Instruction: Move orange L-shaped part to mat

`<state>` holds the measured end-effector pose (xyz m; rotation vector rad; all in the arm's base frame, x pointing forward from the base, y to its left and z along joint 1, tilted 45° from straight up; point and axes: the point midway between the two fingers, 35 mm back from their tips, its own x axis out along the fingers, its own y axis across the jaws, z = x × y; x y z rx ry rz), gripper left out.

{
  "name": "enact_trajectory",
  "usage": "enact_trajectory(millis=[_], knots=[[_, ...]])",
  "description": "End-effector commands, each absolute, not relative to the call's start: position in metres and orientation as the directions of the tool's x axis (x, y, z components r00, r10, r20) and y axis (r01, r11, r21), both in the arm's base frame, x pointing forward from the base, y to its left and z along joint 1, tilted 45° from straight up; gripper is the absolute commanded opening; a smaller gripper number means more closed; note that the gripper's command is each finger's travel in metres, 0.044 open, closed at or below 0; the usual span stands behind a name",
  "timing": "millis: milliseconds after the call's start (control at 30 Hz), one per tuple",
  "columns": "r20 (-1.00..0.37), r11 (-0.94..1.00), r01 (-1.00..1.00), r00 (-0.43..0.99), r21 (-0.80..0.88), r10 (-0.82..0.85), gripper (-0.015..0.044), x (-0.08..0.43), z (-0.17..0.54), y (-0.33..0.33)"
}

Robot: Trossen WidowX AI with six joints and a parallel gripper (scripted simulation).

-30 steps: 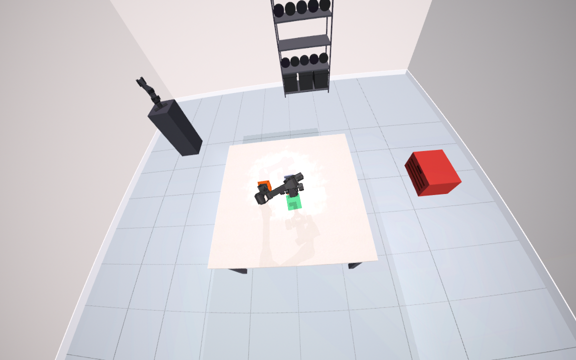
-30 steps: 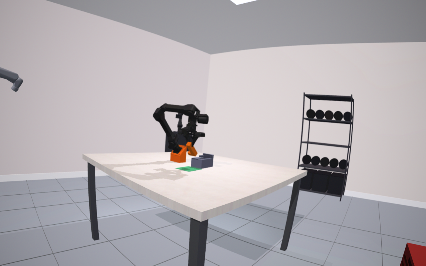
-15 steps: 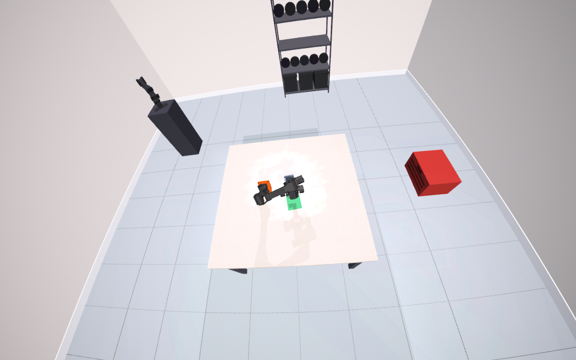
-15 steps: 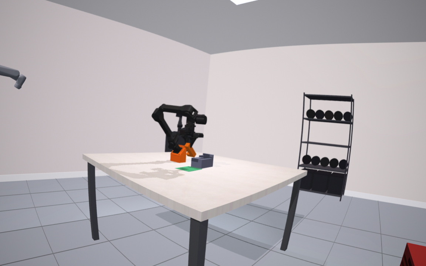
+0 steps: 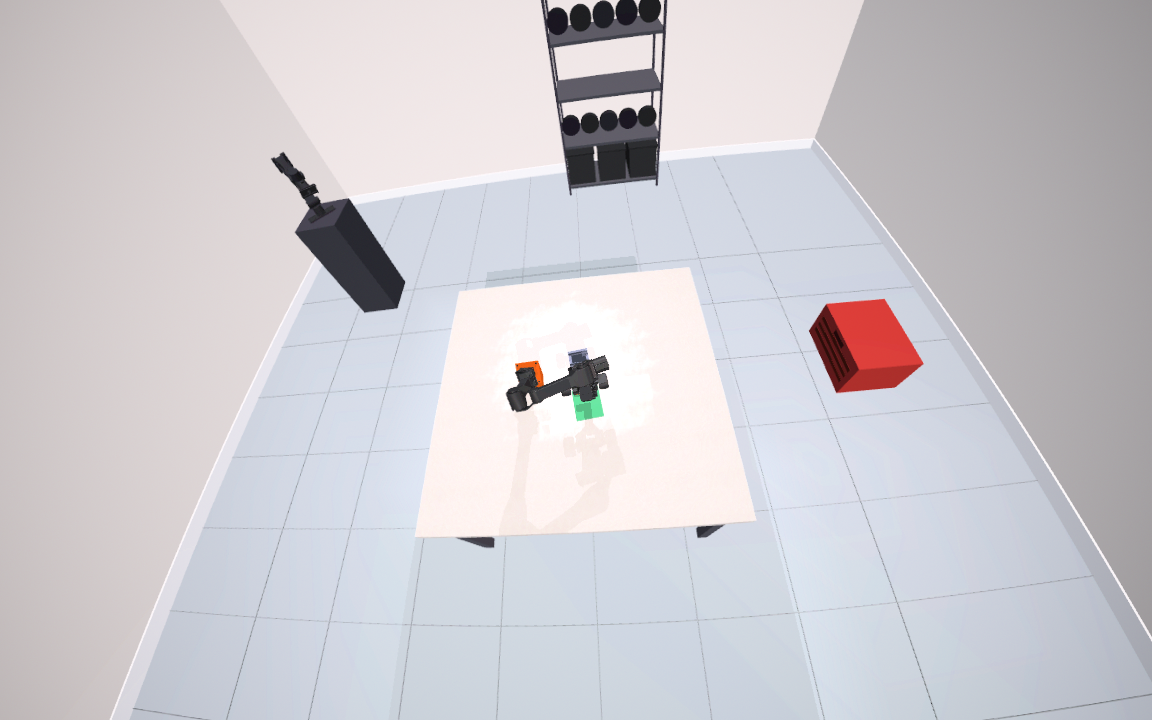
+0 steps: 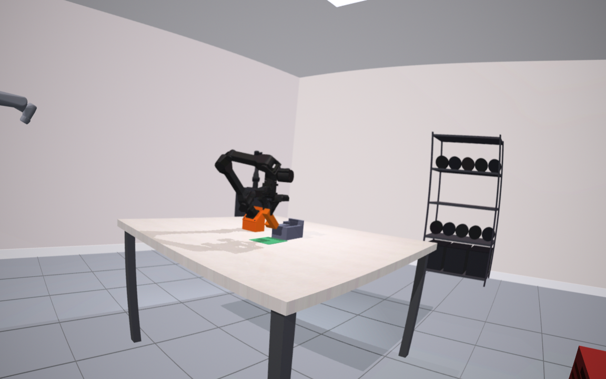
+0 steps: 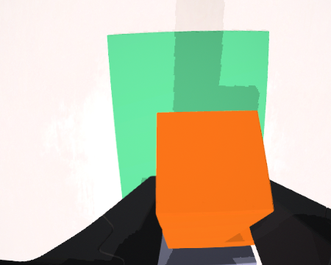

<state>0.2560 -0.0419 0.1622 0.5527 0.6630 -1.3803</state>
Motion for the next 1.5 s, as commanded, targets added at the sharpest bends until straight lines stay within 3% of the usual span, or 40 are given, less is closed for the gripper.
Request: enact_trajectory(millis=[0, 1467], knots=[[-0.708, 0.119, 0.992, 0.063, -0.031, -0.704, 0.0000, 0.254, 0.158, -0.048], [-0.706, 0.119, 0.992, 0.064, -0.029, -0.705, 0.0000, 0.257, 0.126, -0.080]])
